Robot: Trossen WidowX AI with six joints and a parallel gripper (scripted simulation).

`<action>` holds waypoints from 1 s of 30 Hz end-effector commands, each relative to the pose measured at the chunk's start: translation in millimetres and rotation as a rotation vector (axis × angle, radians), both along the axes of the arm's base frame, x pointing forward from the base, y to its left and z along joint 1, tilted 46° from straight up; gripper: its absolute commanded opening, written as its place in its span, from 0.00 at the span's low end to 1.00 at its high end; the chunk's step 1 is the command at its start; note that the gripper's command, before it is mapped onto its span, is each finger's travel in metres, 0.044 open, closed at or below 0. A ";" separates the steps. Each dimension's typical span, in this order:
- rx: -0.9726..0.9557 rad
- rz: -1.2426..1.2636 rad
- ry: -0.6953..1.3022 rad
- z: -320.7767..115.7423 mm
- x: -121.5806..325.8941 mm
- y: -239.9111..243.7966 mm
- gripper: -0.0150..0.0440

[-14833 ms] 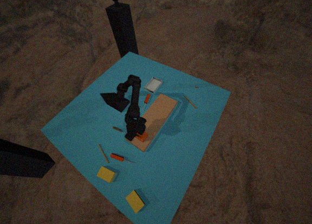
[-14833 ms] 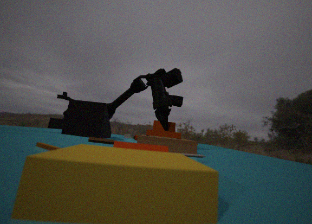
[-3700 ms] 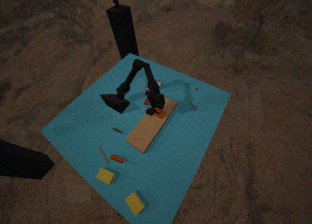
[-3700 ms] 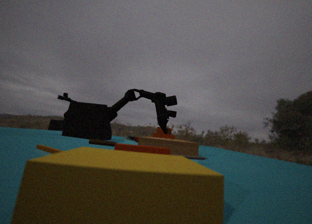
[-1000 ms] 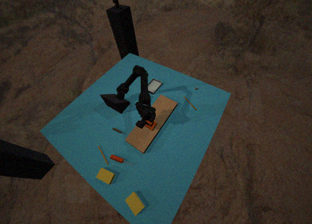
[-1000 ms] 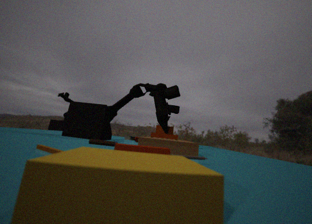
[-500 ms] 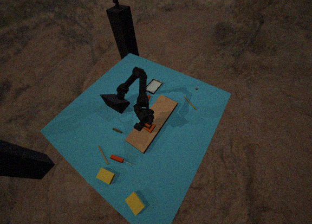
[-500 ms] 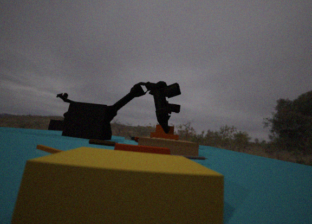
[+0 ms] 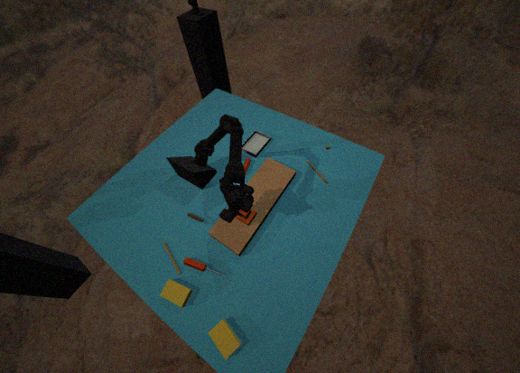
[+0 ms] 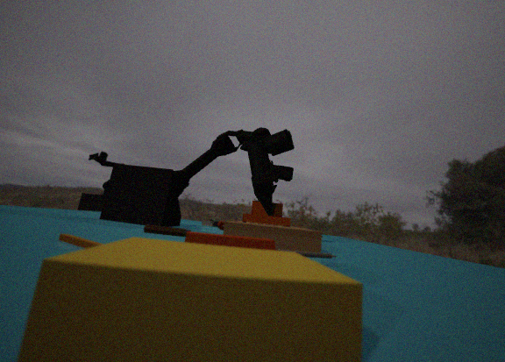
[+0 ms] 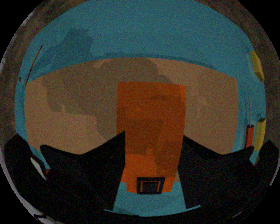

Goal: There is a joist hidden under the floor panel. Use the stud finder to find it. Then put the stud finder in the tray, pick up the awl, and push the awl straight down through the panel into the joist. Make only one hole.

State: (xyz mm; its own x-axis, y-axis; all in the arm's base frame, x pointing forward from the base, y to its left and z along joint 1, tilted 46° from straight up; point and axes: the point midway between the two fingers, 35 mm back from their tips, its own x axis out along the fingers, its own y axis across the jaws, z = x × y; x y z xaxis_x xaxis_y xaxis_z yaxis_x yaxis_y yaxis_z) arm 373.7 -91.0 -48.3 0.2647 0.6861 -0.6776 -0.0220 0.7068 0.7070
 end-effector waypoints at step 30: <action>-0.008 -0.001 0.001 -38.0 0.7 -39.1 0.25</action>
